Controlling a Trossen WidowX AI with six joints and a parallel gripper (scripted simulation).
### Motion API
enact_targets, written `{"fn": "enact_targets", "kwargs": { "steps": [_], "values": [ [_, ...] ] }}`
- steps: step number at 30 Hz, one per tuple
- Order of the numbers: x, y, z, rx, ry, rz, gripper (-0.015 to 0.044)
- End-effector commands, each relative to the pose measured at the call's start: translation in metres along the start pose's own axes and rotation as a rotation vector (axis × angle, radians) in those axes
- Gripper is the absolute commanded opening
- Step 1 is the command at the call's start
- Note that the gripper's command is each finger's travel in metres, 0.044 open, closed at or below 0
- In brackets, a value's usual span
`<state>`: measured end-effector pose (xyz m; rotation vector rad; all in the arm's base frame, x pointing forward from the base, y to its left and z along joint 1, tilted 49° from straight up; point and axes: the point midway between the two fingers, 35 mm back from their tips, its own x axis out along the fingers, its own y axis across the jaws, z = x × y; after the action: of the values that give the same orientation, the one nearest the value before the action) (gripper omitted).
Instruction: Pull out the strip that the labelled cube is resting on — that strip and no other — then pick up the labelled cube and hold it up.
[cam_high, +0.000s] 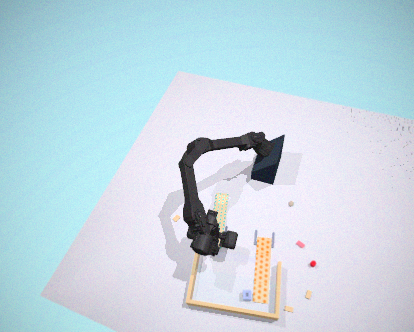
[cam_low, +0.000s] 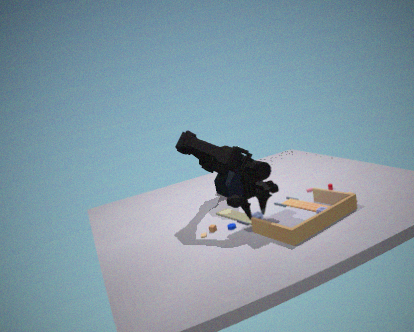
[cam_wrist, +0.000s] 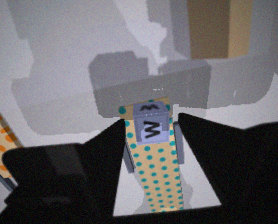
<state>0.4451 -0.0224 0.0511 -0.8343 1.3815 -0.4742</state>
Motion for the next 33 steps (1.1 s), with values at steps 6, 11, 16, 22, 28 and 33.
{"fn": "enact_targets", "kwargs": {
  "steps": [6, 11, 16, 22, 28, 33],
  "values": [
    [0.013, 0.001, -0.003, -0.011, 0.006, -0.005, 0.025],
    [0.011, -0.001, -0.001, 0.0, 0.003, 0.0, 0.0171],
    [0.011, -0.001, -0.001, 0.0, 0.003, 0.0, 0.0138],
    [0.011, -0.001, -0.001, 0.0, 0.003, 0.0, 0.0059],
    [-0.003, 0.006, -0.015, -0.014, -0.002, 0.008, 0.0],
    [-0.016, 0.012, -0.033, -0.014, 0.003, 0.005, 0.0]
  ]
}}
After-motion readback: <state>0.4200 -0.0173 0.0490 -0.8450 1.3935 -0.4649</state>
